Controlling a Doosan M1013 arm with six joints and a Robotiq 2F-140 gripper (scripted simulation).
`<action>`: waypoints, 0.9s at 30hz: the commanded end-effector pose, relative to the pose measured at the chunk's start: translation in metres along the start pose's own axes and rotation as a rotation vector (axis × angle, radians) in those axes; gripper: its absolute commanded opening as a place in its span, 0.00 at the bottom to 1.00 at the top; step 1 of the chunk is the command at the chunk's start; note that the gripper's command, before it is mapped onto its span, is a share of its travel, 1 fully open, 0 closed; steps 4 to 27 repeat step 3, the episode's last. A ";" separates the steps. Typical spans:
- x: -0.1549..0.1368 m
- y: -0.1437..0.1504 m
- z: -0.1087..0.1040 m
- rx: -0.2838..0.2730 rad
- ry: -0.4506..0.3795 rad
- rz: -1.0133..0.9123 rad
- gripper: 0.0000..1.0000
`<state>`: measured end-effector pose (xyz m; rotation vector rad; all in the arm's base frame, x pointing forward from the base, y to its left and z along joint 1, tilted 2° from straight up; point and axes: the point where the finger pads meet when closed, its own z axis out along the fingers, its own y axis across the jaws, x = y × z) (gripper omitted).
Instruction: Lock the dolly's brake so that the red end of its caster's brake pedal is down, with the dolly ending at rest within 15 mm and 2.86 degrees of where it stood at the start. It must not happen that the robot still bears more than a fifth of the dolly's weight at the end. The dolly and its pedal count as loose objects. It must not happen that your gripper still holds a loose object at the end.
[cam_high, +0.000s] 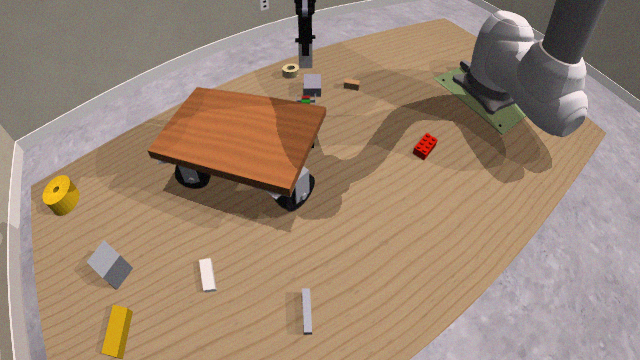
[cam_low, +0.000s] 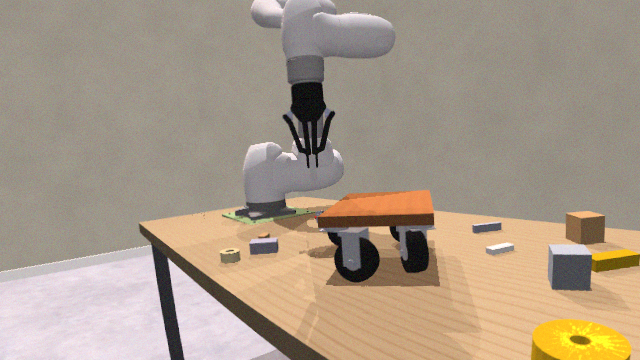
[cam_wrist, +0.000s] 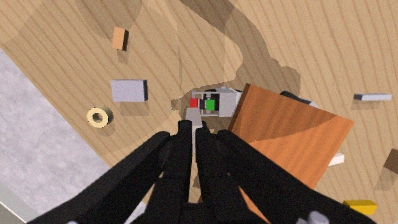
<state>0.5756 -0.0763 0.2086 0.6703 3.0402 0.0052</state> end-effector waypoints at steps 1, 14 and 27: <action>0.000 0.000 0.000 0.000 0.000 0.000 0.00; 0.000 0.000 0.000 0.000 0.000 0.000 0.00; 0.000 0.000 0.000 0.000 0.000 0.000 0.00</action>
